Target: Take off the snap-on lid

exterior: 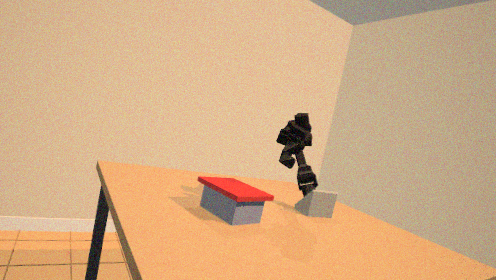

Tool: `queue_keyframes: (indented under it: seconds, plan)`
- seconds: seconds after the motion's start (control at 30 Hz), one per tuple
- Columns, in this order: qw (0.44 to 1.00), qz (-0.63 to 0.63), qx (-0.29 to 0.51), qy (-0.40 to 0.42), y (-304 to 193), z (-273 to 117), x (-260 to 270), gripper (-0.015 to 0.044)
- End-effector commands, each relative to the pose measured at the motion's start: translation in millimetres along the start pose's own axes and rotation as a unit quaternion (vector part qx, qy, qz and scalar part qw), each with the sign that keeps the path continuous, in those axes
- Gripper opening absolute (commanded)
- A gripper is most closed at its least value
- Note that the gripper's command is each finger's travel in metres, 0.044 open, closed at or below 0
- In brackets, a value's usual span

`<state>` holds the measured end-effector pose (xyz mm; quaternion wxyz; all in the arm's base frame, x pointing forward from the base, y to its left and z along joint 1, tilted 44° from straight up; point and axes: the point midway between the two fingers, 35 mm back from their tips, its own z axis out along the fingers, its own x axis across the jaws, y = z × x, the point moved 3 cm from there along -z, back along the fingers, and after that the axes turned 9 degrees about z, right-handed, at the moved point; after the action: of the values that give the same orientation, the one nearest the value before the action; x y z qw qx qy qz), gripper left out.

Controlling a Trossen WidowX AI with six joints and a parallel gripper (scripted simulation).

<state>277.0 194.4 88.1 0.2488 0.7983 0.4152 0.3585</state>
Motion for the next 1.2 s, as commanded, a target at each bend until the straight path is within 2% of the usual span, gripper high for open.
queue_keyframes:
  seconds: [0.0, 0.13, 0.5, 0.7, 1.17]
  plan:
    - [0.98, 0.168, -0.06, -0.088, 42, 14, -40, 0.0235]
    - [0.964, 0.23, -0.086, -0.108, 53, 16, -51, 0.0235]
    - [0.963, 0.23, -0.086, -0.108, 52, 17, -53, 0.0235]
    - [0.964, 0.229, -0.087, -0.107, 44, 40, -98, 0.0235]
    - [0.964, 0.229, -0.086, -0.108, 46, 53, -99, 0.0235]
